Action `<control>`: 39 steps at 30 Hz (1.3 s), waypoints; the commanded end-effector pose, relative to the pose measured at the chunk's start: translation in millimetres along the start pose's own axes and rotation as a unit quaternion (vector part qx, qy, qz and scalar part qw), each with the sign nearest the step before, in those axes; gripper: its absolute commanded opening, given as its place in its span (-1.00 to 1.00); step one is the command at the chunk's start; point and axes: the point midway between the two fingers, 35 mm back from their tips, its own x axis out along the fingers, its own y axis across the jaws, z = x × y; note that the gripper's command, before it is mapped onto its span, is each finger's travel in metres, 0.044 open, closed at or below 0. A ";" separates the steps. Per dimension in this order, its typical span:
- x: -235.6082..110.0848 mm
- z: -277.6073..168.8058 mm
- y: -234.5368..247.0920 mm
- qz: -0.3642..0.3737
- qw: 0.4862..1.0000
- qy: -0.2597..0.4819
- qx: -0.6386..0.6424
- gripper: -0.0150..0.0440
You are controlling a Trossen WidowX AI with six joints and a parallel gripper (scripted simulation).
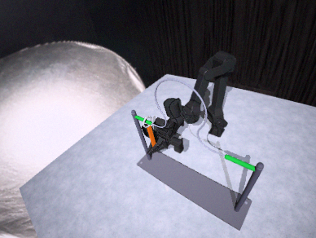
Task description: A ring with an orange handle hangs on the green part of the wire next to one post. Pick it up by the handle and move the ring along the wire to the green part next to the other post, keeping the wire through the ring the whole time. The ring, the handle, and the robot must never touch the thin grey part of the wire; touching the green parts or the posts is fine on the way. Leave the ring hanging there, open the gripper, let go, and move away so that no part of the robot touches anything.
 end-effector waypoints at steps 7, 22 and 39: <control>0.5 0.9 -0.4 0.000 1.000 -0.001 0.001 -1.00; 0.6 1.0 9.1 0.000 1.000 -0.001 0.002 -1.00; 0.8 1.2 27.5 0.003 1.000 -0.002 0.008 -1.00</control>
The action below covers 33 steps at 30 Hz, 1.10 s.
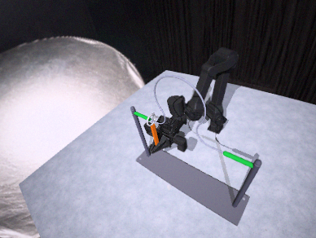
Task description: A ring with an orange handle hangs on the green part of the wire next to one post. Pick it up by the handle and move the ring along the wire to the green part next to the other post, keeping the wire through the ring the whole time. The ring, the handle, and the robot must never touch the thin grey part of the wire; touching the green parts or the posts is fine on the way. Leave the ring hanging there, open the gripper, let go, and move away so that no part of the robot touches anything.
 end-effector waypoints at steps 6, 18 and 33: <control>-1.7 -2.9 12.9 0.000 1.000 0.004 0.017 -1.00; -1.4 -1.9 35.3 0.005 0.998 0.002 0.061 -1.00; -1.4 8.9 79.7 0.016 0.982 0.000 0.186 -1.00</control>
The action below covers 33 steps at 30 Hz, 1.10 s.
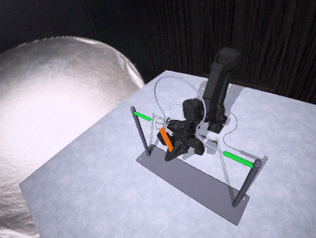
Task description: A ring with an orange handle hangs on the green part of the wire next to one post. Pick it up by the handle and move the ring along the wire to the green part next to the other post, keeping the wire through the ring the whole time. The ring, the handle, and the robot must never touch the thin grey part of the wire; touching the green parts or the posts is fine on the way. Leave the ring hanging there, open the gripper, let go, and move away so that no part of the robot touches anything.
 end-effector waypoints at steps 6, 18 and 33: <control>-1.8 1.2 32.0 0.007 0.995 0.002 0.100 -1.00; -18.1 11.9 65.9 0.031 0.976 0.065 0.204 -1.00; -48.7 42.9 106.9 0.092 0.917 0.165 0.351 -1.00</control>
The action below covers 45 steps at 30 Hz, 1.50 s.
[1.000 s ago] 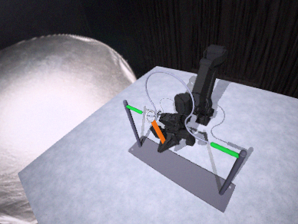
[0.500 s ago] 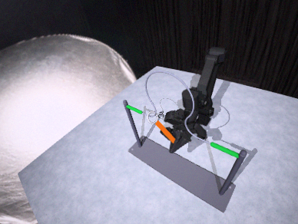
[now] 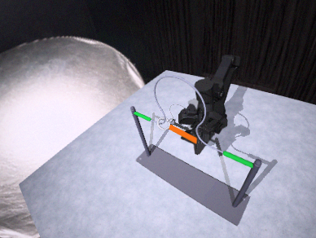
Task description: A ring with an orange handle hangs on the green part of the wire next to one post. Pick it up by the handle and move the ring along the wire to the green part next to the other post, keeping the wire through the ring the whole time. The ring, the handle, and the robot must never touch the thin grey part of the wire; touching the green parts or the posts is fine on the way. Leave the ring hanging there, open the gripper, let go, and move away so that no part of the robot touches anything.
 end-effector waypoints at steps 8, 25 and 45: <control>-24.0 4.6 39.9 0.056 0.989 0.079 0.108 -1.00; -34.2 18.3 76.6 0.115 0.964 0.094 0.222 -1.00; -44.8 44.4 112.9 0.178 0.917 0.090 0.347 -1.00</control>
